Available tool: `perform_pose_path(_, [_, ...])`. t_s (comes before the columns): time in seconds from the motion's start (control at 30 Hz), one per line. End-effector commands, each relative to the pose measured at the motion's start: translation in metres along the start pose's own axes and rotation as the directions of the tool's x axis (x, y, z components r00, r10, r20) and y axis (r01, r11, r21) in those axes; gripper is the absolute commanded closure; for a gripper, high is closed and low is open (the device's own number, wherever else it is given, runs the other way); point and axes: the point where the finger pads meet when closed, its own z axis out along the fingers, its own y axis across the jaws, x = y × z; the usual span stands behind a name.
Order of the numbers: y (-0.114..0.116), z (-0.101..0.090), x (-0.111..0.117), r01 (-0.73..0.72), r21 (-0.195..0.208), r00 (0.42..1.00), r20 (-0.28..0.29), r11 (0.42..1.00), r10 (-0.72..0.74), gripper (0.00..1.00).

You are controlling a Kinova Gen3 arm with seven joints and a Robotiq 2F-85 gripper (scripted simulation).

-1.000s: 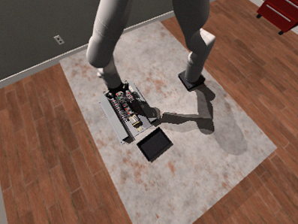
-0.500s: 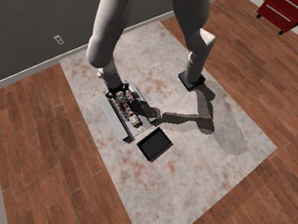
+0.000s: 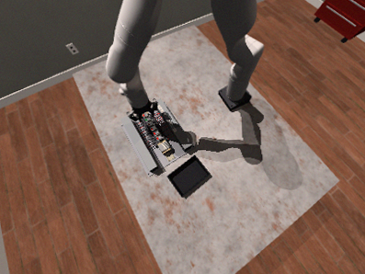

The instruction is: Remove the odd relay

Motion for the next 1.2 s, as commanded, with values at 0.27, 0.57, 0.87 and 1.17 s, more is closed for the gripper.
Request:
perform_pose_path(0.27, [-0.001, 0.003, 0.000, 0.000, 0.002, 1.000, 0.000, 1.000, 0.000, 0.39])
perform_pose_path(0.57, [-0.001, 0.012, 0.000, 0.000, 0.002, 1.000, 0.000, 1.000, 0.000, 0.39])
perform_pose_path(0.87, [-0.001, 0.020, 0.000, 0.000, 0.002, 1.000, 0.000, 1.000, 0.000, 0.39])
perform_pose_path(1.17, [-0.001, 0.029, 0.000, 0.000, 0.002, 1.000, 0.000, 1.000, 0.000, 0.39])
